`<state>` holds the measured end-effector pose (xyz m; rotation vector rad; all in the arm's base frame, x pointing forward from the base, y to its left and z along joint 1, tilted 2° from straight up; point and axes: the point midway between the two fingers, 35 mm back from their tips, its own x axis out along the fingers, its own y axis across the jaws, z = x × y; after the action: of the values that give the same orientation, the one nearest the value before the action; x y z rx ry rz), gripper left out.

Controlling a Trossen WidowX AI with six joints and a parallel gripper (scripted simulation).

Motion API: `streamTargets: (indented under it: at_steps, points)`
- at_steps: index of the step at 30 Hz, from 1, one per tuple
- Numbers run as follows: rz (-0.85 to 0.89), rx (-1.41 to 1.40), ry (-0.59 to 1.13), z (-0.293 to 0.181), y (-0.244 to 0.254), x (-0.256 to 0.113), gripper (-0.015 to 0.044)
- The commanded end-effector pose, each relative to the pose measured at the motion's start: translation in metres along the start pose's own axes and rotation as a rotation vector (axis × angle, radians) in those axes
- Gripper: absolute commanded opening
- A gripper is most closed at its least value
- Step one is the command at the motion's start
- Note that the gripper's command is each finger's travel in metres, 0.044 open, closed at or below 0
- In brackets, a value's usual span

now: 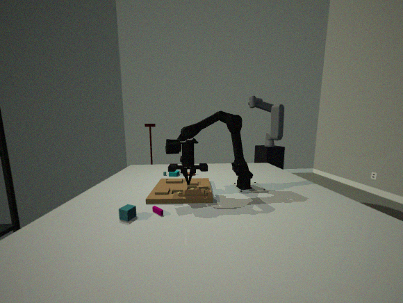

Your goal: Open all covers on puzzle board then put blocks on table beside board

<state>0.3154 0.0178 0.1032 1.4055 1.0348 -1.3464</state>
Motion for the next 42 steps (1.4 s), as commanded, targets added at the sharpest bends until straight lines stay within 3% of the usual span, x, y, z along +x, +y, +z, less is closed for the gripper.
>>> streamTargets:
  at_steps: [1, 12, 42]
  points:
    - [0.003, 0.005, -0.001, 0.000, 0.001, -0.007, 0.0000]
    - [0.000, -0.029, 0.000, 0.002, 0.002, -0.014, 0.0000]
    - [-0.004, -1.365, -0.017, 0.155, 0.057, -0.028, 0.0000]
